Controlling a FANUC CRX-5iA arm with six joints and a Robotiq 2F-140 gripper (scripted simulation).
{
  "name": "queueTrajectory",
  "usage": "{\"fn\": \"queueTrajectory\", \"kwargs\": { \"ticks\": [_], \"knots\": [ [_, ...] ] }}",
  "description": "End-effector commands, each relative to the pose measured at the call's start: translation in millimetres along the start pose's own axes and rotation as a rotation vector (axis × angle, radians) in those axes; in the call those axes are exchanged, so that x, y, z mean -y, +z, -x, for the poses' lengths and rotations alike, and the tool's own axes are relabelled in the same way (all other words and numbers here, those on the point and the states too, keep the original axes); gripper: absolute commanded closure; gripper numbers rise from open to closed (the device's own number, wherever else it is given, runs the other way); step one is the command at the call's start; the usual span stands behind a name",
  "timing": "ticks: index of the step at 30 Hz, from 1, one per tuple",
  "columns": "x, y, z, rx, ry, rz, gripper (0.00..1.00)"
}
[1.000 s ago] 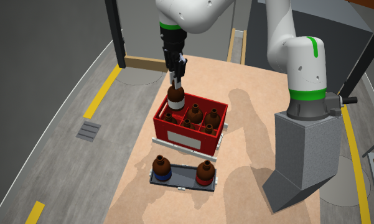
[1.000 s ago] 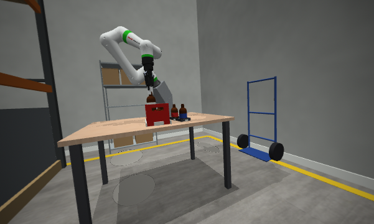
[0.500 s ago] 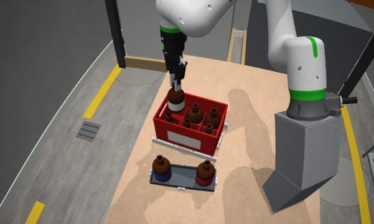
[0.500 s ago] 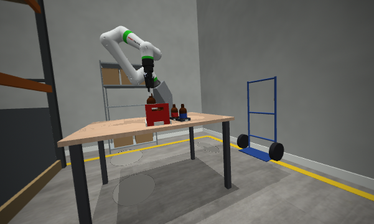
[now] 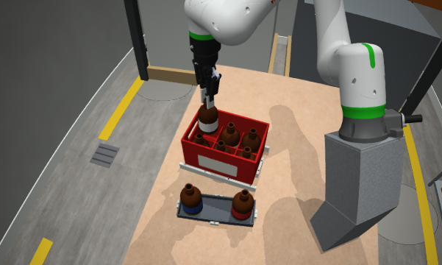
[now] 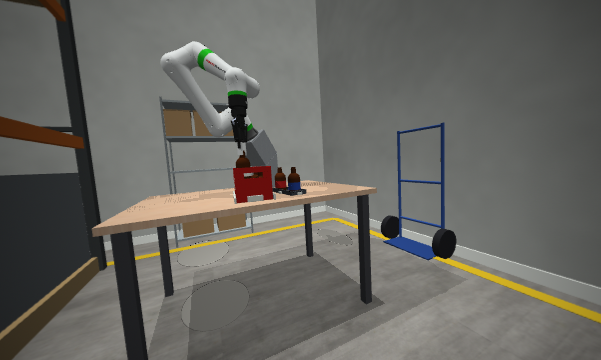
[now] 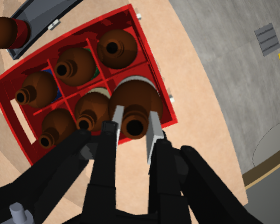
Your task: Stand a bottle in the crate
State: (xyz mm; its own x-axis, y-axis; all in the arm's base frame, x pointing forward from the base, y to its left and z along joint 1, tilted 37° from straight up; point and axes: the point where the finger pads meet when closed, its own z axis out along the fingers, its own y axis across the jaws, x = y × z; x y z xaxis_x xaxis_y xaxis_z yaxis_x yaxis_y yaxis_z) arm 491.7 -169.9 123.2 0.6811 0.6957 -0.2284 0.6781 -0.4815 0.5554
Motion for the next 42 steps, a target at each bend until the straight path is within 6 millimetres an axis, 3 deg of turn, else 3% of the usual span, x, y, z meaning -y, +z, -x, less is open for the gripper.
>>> {"fn": "queueTrajectory", "kwargs": {
  "ticks": [1, 42],
  "knots": [
    [-0.1, -0.1, -0.2, 0.0, 0.0, 0.0, 1.0],
    [-0.1, 0.4, -0.2, 0.0, 0.0, 0.0, 1.0]
  ]
}}
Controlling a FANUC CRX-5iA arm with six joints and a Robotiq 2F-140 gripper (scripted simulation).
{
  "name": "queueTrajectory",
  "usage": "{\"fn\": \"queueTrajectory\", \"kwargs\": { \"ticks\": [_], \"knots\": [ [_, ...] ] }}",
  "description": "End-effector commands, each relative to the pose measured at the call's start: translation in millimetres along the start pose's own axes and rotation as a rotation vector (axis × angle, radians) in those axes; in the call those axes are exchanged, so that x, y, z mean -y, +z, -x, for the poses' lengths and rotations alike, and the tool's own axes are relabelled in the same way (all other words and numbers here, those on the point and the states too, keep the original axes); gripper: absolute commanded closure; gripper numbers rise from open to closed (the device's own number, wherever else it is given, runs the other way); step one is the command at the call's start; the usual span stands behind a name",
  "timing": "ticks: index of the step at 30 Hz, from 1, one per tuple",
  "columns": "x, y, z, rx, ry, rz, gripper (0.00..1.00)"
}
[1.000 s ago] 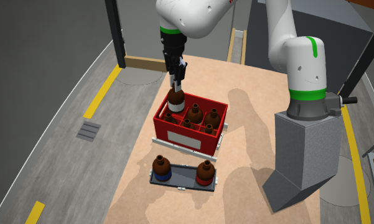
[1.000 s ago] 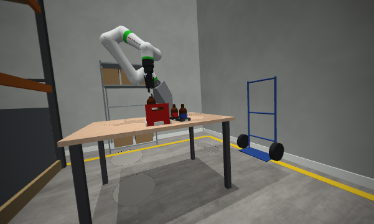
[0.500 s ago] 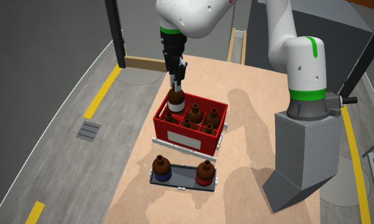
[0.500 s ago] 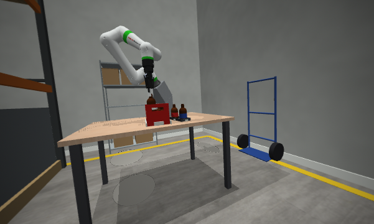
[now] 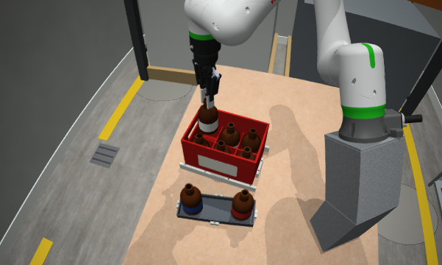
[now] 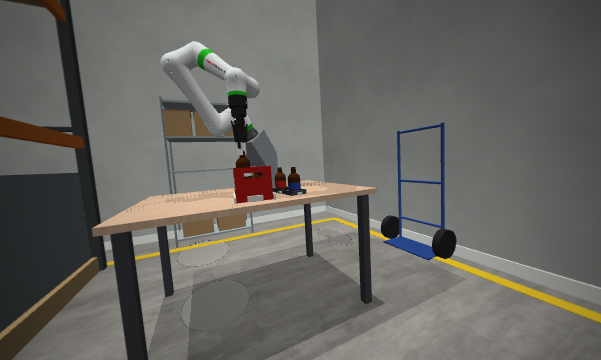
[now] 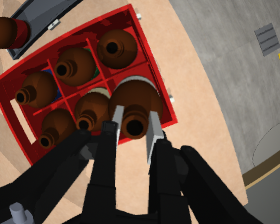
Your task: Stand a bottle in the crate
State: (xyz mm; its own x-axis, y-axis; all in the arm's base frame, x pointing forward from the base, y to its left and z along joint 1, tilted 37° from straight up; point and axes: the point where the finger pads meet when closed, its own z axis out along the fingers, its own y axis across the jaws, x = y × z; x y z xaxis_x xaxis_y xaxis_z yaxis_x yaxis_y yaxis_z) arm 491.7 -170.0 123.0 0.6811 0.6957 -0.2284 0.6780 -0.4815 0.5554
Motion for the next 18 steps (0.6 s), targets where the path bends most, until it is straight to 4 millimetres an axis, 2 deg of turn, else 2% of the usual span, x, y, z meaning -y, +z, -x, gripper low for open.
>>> {"fn": "queueTrajectory", "kwargs": {
  "ticks": [1, 18],
  "knots": [
    [0, 0, 0, 0.0, 0.0, 0.0, 1.0],
    [0, 11, 0, 0.0, 0.0, 0.0, 1.0]
  ]
}}
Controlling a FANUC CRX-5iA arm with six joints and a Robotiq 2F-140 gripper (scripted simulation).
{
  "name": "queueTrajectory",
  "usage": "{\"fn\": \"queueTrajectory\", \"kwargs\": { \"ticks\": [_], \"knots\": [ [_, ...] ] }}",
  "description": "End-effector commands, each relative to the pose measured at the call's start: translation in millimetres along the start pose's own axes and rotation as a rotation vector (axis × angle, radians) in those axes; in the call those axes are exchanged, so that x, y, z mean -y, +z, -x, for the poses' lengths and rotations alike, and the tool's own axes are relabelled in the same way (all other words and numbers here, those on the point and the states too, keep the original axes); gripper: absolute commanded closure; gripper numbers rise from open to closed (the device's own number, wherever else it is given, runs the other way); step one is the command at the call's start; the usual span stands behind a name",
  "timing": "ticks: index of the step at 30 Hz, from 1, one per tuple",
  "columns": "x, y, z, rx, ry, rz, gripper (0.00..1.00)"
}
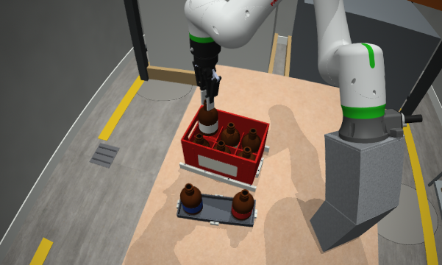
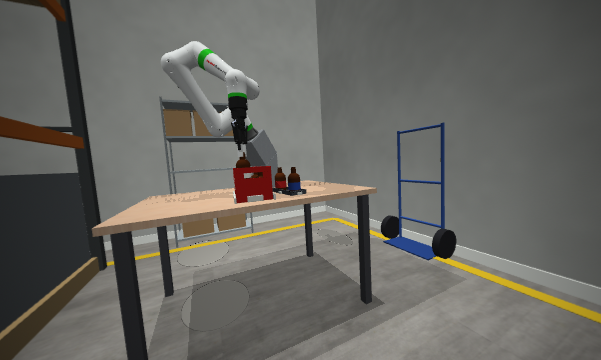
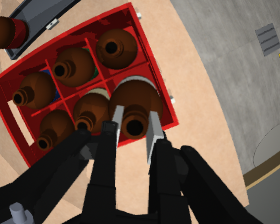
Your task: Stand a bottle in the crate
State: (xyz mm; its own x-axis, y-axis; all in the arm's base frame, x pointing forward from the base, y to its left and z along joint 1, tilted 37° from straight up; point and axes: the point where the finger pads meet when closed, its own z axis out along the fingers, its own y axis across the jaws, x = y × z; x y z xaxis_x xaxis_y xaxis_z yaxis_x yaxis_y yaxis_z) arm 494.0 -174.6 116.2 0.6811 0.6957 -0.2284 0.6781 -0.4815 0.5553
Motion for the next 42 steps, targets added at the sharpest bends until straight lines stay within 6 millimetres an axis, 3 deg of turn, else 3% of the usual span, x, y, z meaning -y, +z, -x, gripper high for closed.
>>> {"fn": "queueTrajectory", "kwargs": {
  "ticks": [1, 25, 42],
  "knots": [
    [0, 4, 0, 0.0, 0.0, 0.0, 1.0],
    [0, 27, 0, 0.0, 0.0, 0.0, 1.0],
    [0, 31, 0, 0.0, 0.0, 0.0, 1.0]
  ]
}}
